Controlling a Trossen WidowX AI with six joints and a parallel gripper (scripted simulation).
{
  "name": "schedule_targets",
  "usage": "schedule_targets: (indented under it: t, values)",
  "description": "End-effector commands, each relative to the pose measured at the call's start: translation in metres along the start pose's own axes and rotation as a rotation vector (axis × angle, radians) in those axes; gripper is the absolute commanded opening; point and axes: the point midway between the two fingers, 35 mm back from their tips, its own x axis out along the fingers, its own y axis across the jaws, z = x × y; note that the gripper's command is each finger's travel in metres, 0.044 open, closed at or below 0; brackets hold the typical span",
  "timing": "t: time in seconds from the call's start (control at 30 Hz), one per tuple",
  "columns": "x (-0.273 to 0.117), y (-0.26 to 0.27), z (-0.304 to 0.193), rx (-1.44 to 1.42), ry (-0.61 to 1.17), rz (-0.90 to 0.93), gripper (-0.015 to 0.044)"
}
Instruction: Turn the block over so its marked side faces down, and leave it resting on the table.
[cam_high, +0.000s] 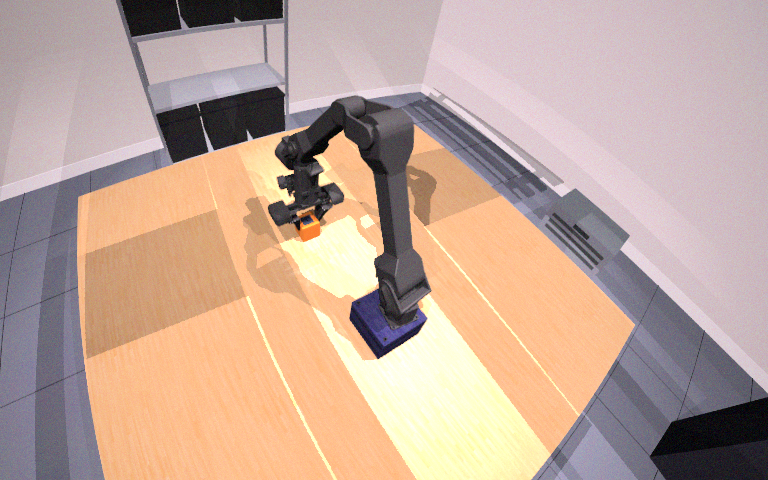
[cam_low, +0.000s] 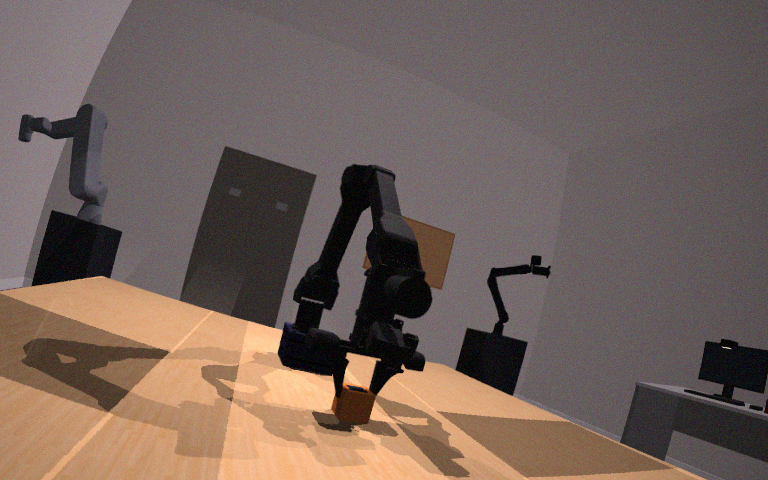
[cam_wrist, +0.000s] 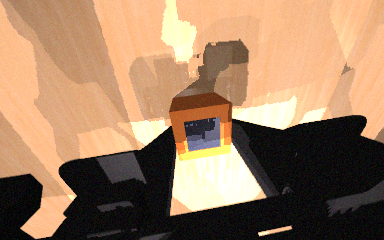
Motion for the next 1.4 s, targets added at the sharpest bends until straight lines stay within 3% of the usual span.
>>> schedule_targets:
  t: [0.0,0.23,0.4,0.6,1.37]
  values:
    - [0.0,-0.001,0.0,0.001,0.0,-0.003,0.017]
    - [0.0,-0.001,0.0,0.001,0.0,-0.003,0.0123]
    - [-0.025,0.0,0.0,0.001,0.0,-0.003,0.0]
    - [-0.029,0.0,0.0,0.001,-0.011,-0.003,0.0]
    - [-0.02,0.0,0.0,-0.003,-0.381,-0.005,0.0]
